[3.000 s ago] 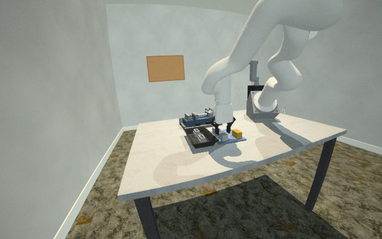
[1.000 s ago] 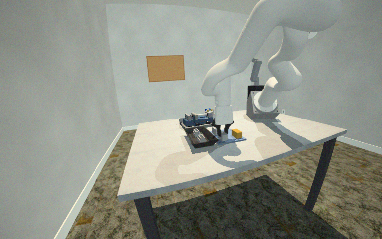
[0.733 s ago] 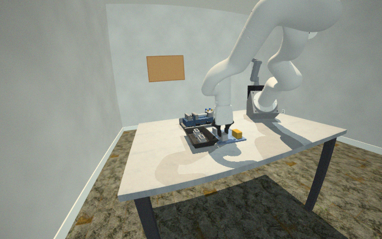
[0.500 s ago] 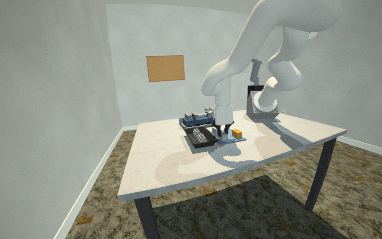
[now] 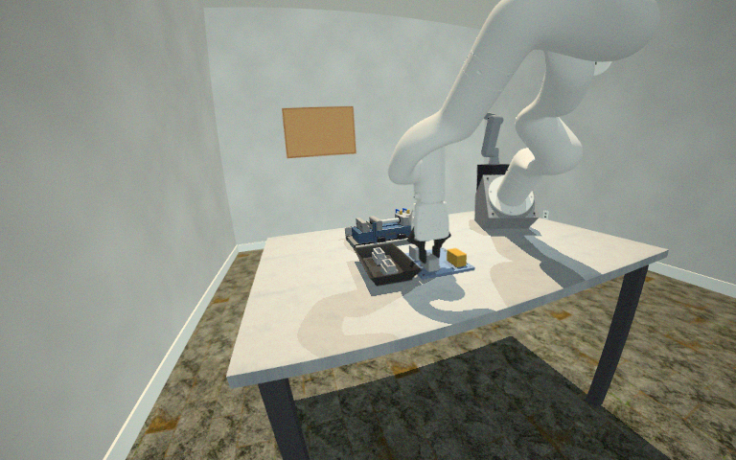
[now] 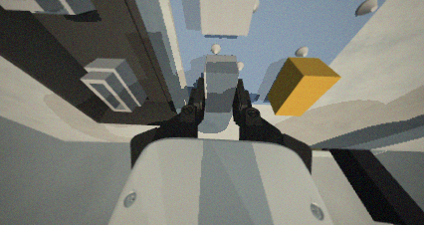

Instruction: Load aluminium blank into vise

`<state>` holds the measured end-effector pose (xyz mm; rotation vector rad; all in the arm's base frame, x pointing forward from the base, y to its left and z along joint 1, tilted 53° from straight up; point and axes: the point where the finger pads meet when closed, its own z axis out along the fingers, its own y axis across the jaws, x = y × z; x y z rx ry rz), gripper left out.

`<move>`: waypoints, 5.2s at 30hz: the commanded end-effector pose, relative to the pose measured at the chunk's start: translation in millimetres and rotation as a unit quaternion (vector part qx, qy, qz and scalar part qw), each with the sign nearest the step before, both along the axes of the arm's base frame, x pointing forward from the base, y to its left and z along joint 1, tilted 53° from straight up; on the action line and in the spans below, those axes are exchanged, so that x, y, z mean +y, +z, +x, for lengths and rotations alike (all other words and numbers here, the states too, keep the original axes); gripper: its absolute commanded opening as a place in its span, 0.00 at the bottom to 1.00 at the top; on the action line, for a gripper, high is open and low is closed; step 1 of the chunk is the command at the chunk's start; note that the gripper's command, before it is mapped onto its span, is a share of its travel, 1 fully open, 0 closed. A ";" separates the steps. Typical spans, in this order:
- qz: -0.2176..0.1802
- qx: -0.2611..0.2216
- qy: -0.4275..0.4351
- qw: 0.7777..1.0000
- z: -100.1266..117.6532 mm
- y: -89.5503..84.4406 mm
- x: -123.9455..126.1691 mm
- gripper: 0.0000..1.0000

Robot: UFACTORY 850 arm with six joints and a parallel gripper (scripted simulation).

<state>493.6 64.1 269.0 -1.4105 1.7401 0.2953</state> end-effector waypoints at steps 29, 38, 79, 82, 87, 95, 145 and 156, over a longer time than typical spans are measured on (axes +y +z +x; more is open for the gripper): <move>0.000 -0.001 0.000 1.000 -45.0 60.0 -63.8 0.00; 0.000 -0.001 0.000 1.000 -53.2 70.8 -75.2 0.00; -0.017 -0.015 0.016 1.000 36.4 -65.1 -274.8 0.00; -0.017 -0.017 0.017 1.000 38.0 -82.4 -291.3 0.00; -0.017 -0.020 0.020 0.999 38.3 -112.6 -317.5 0.00; -0.017 -0.024 0.021 0.999 36.3 -140.0 -339.0 0.00; -0.017 -0.024 0.022 0.999 38.0 -140.0 -341.4 0.00; -0.017 -0.024 0.022 0.999 38.1 -140.2 -341.2 0.00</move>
